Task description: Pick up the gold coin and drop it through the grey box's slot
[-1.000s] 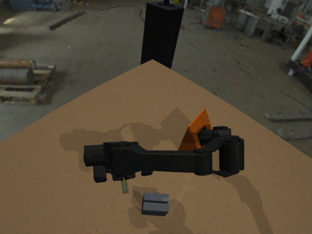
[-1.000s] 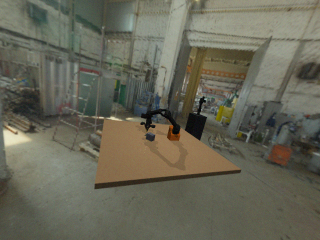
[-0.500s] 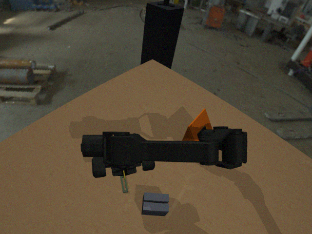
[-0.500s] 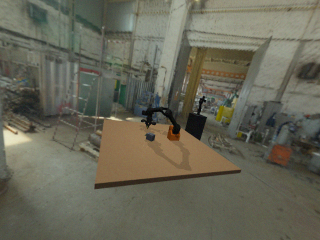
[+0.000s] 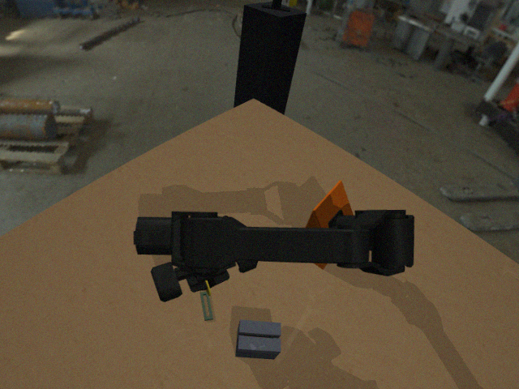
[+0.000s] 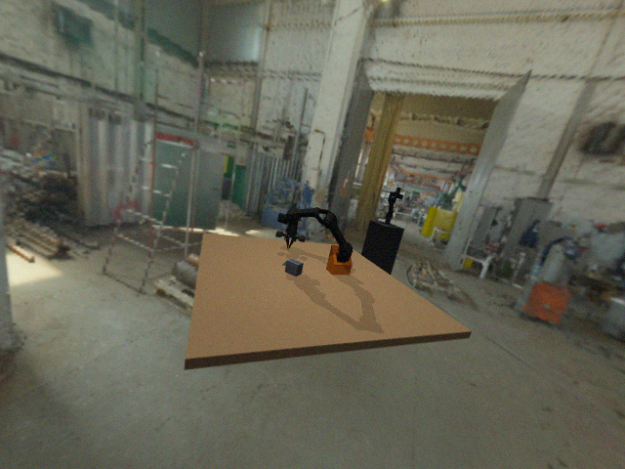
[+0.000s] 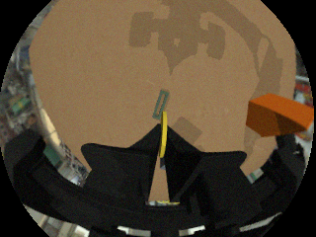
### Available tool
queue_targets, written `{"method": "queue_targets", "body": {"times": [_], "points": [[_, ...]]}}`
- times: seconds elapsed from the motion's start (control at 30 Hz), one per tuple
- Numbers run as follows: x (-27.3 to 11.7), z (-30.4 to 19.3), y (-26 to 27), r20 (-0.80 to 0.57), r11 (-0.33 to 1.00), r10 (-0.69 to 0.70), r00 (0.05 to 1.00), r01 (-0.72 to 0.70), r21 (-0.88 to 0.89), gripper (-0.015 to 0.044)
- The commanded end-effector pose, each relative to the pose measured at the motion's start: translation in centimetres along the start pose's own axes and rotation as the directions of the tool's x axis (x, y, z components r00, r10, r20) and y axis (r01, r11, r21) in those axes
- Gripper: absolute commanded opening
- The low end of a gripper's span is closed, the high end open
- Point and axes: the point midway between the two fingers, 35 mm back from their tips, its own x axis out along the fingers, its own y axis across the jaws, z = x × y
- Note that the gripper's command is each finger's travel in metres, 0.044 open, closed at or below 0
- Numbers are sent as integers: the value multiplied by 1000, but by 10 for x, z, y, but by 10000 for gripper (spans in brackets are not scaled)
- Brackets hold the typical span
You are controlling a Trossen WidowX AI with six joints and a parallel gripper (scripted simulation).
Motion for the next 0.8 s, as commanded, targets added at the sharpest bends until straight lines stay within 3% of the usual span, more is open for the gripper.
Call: {"method": "queue_targets", "body": {"times": [0.0,0.37,0.77], "points": [[-1,1,-1,3,992,-1,1000,1,-126,0],[-1,4,-4,3,879,-1,1000,2,-476,0],[-1,7,-6,4,622,-1,1000,3,-783,0]]}}
